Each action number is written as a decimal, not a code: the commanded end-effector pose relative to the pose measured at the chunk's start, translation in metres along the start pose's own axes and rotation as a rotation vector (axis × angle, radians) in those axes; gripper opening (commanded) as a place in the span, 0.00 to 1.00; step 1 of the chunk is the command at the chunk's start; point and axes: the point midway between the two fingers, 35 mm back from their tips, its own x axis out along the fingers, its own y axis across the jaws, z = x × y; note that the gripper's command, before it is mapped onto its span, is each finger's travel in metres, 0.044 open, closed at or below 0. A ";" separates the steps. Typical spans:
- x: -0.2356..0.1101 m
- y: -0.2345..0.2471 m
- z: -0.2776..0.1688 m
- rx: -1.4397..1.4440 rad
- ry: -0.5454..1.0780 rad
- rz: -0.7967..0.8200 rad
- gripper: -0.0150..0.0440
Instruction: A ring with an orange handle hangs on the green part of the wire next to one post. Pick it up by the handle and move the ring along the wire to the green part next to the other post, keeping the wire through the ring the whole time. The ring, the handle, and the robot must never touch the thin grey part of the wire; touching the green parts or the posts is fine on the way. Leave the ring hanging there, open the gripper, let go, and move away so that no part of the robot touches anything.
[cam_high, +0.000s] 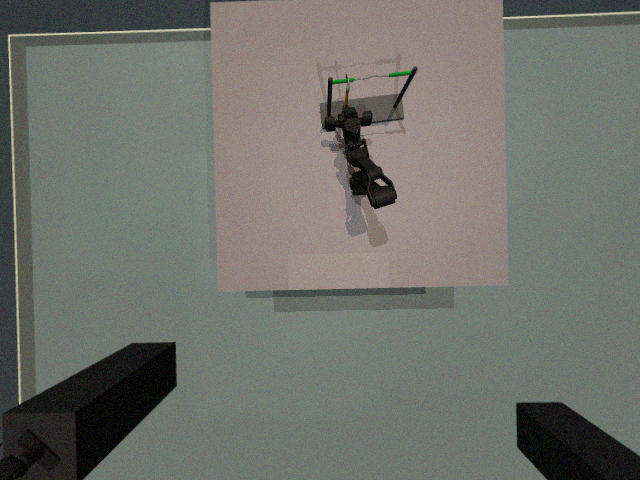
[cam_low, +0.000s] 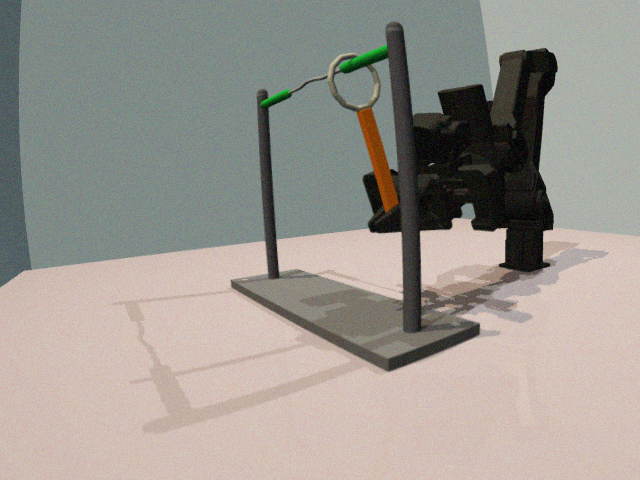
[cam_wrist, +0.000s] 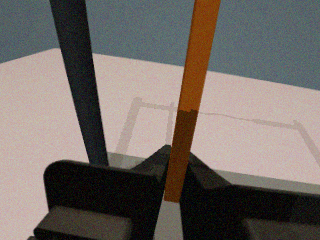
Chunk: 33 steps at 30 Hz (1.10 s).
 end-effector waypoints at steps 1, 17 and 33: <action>0.000 0.000 0.000 0.003 0.000 -0.003 0.00; -0.004 0.000 0.001 0.000 0.000 0.000 0.53; -0.027 0.001 0.003 0.002 0.002 -0.002 0.53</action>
